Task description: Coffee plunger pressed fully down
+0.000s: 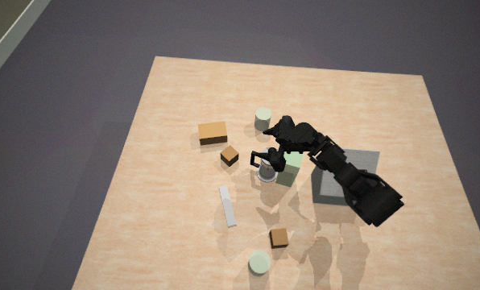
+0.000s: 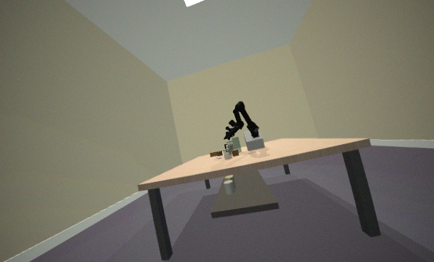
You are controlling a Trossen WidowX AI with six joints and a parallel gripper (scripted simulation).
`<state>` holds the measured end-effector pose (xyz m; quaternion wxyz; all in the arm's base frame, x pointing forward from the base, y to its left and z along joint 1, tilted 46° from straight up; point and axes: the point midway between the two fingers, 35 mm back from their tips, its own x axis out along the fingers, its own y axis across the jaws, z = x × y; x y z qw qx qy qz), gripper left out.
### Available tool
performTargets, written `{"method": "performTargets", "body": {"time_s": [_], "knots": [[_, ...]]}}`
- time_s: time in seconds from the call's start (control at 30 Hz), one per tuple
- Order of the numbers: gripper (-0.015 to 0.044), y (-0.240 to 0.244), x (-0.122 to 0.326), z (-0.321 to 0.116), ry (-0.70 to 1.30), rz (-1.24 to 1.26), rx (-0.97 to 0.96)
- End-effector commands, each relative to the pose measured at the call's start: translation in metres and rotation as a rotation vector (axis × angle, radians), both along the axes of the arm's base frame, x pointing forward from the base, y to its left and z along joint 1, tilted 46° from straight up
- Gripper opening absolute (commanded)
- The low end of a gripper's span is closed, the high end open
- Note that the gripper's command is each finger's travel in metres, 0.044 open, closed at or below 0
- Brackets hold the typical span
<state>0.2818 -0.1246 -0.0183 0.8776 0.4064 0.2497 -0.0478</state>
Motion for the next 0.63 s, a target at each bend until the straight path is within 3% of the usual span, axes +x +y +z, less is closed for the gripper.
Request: {"method": "performTargets", "body": {"time_s": [0.0, 0.3, 0.6], "knots": [[0.0440, -0.007, -0.003, 0.008, 0.001, 0.005, -0.007], [0.0440, -0.034, -0.041, 0.068, 0.006, 0.007, 0.006], [0.0440, -0.034, -0.042, 0.070, 0.005, 0.007, 0.006]]}}
